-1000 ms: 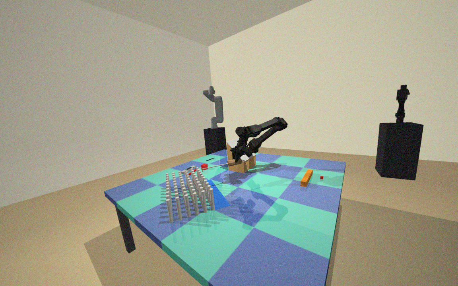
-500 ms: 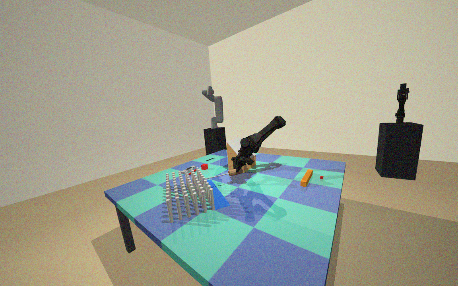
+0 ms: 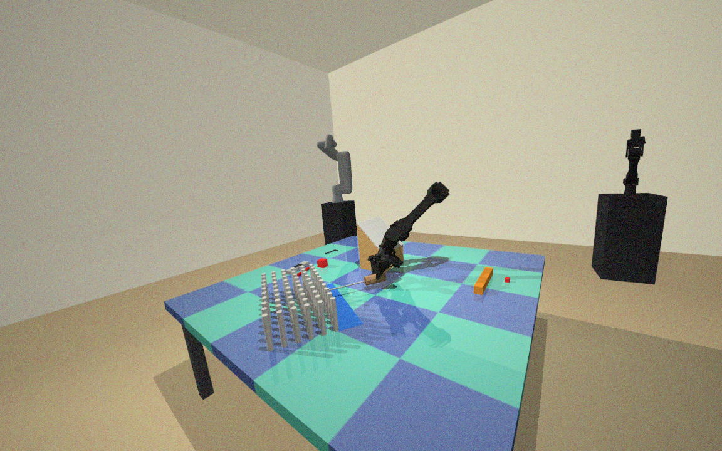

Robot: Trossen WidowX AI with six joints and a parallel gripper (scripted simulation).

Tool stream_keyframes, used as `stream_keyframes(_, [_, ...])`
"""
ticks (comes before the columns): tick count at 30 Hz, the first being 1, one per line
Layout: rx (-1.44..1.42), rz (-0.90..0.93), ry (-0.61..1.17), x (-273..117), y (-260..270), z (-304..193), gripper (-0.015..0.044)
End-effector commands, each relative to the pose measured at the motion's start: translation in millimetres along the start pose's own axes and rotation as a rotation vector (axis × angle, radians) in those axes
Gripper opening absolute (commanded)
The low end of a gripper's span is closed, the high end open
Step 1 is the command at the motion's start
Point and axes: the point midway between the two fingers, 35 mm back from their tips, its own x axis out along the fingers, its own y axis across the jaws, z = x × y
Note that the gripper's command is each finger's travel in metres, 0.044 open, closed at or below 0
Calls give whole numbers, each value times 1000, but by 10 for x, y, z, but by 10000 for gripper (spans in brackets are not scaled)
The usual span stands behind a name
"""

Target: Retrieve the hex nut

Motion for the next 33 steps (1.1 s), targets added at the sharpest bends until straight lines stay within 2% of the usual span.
stream_keyframes(1, [6, -2, 9, 13, 9, -9, 0])
stream_keyframes(33, [4, -3, 9, 87, -3, -114, 0])
